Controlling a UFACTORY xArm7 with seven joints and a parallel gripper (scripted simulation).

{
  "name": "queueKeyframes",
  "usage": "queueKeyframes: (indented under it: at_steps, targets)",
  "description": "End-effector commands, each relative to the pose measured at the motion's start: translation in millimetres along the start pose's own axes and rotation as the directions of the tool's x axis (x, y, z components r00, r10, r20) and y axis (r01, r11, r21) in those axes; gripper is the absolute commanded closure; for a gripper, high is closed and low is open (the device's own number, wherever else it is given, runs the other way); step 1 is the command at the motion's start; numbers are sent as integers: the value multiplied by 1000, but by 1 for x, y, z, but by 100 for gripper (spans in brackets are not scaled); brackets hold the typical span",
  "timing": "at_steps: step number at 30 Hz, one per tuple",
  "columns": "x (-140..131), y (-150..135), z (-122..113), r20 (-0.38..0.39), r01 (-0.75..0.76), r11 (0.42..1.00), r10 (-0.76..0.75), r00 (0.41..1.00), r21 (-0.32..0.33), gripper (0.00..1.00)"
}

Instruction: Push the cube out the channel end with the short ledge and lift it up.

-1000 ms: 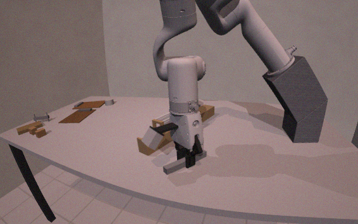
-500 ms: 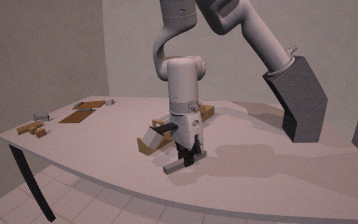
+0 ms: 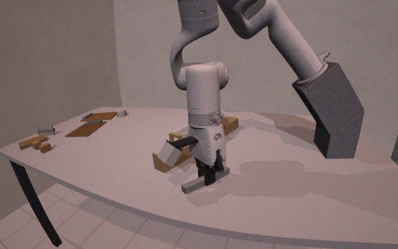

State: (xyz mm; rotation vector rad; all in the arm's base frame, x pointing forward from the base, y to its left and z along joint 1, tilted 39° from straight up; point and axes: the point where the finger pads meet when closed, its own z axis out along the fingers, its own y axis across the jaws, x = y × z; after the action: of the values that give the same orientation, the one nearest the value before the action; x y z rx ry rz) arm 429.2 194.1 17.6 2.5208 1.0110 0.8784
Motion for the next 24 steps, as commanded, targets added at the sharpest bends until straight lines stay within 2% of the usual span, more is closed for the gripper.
queueKeyframes:
  at_steps: [1, 11, 15, 22, 24]
  targets:
    - [1, 0, 0, -1, 0, 1000, 0, 1000, 1, 100]
    - [1, 0, -5, -1, 0, 1000, 0, 1000, 0, 100]
    - [1, 0, -21, -1, 0, 1000, 0, 1000, 0, 100]
    - [1, 0, -65, -1, 0, 1000, 0, 1000, 0, 100]
    - [1, 0, -65, -1, 0, 1000, 0, 1000, 0, 100]
